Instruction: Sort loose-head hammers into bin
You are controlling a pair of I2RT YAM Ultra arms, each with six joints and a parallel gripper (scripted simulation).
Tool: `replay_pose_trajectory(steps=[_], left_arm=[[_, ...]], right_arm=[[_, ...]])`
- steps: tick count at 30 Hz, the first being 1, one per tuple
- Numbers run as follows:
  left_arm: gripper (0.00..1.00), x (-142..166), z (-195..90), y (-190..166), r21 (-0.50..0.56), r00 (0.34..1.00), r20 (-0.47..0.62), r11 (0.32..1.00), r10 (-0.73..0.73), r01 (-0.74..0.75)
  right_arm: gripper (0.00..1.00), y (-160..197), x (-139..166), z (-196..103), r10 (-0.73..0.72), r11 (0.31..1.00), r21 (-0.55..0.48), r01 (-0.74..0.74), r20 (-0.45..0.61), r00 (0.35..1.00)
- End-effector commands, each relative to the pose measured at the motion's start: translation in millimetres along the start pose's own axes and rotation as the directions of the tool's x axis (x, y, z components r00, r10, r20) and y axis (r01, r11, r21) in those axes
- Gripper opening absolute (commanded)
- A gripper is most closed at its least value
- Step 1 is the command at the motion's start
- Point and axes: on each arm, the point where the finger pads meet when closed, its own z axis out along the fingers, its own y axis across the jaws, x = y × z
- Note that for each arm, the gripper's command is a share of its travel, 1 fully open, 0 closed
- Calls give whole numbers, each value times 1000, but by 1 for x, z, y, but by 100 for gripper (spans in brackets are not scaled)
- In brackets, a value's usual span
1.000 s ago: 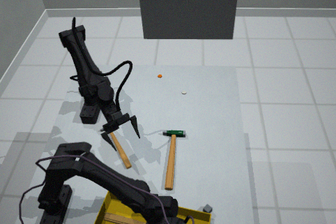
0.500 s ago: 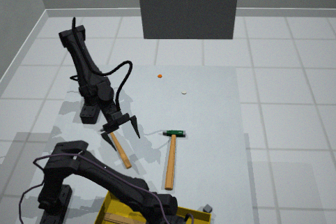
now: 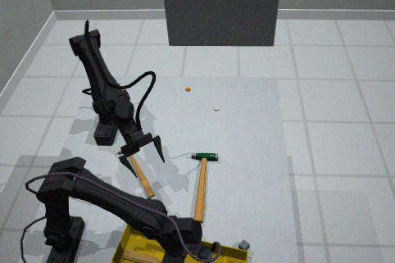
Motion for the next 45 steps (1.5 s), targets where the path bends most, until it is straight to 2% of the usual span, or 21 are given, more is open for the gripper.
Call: replay_pose_trajectory(steps=[1,8,12,14,16,18,22,27,33,38,45], left_arm=[[100,-20,-8,1,-7,998,60,1000,0,0],[100,-20,-8,1,-7,998,60,1000,0,0],[100,-10,-7,7,-15,1000,7,1000,-5,5],[100,9,-5,21,-38,997,-72,999,-22,19],[100,42,-1,50,-92,978,-197,994,-70,53],[100,42,-1,50,-92,978,-197,994,-70,53],[100,92,-10,113,-221,912,-355,967,-204,130],[100,138,-30,166,-343,816,-458,917,-352,203],[100,172,-52,203,-437,726,-502,862,-470,256],[100,179,-57,212,-459,708,-502,847,-497,268],[100,174,-57,218,-466,722,-483,844,-495,266]], right_arm=[[100,1,-4,-20,3,1000,4,-3,6,1000],[100,2,4,-5,2,1000,6,-1,-31,1000],[100,0,-20,-21,-58,998,6,58,75,995],[100,-2,-31,-33,-74,997,1,74,127,989],[100,-3,-43,-47,-92,996,2,93,182,979],[100,-3,-43,-47,-92,996,2,93,182,979],[100,-6,-56,-65,-104,994,7,105,241,965],[100,-7,-54,-68,-92,996,6,94,237,967],[100,-7,-54,-68,-94,996,9,94,237,967],[100,-7,-54,-68,-94,996,9,94,237,967],[100,-7,-54,-68,-94,996,9,94,237,967]])
